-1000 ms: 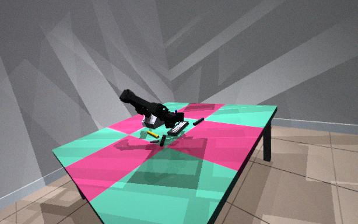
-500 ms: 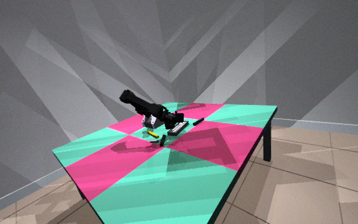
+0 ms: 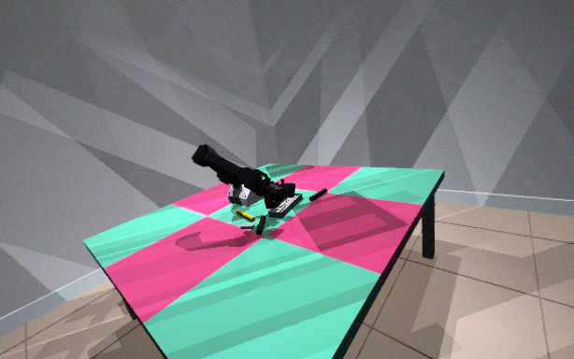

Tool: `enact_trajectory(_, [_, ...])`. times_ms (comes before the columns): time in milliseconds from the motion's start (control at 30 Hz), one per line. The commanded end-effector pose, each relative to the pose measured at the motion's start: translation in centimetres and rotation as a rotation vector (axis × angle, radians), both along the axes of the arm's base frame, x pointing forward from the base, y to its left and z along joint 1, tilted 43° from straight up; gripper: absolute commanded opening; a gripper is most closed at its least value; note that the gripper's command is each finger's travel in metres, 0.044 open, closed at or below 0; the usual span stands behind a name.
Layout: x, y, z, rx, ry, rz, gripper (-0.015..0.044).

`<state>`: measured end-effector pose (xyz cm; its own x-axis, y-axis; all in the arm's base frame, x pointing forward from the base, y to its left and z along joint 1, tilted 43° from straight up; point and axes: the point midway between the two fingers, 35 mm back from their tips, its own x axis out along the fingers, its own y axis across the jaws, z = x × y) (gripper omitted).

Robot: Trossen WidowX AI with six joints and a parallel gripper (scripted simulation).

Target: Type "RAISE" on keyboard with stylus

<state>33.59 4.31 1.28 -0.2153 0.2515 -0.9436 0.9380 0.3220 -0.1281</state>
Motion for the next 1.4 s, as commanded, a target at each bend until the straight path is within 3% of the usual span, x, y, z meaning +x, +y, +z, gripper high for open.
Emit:
enact_trajectory(0, [0.0,-0.1,-0.2,-0.002,-0.002,0.007,0.0081])
enact_trajectory(700, [0.1,-0.4,-0.5,-0.002,-0.002,0.007,0.0081])
enact_trajectory(967, [-0.4,2.1,2.3,0.0,-0.002,0.007,0.0081])
enact_trajectory(1200, [-0.5,1.9,2.0,-0.004,0.001,0.014,0.0085])
enact_trajectory(1300, [-0.5,1.9,2.0,-0.004,0.001,0.014,0.0065])
enact_trajectory(1367, [-0.5,2.2,1.7,-0.004,0.001,0.014,0.0012])
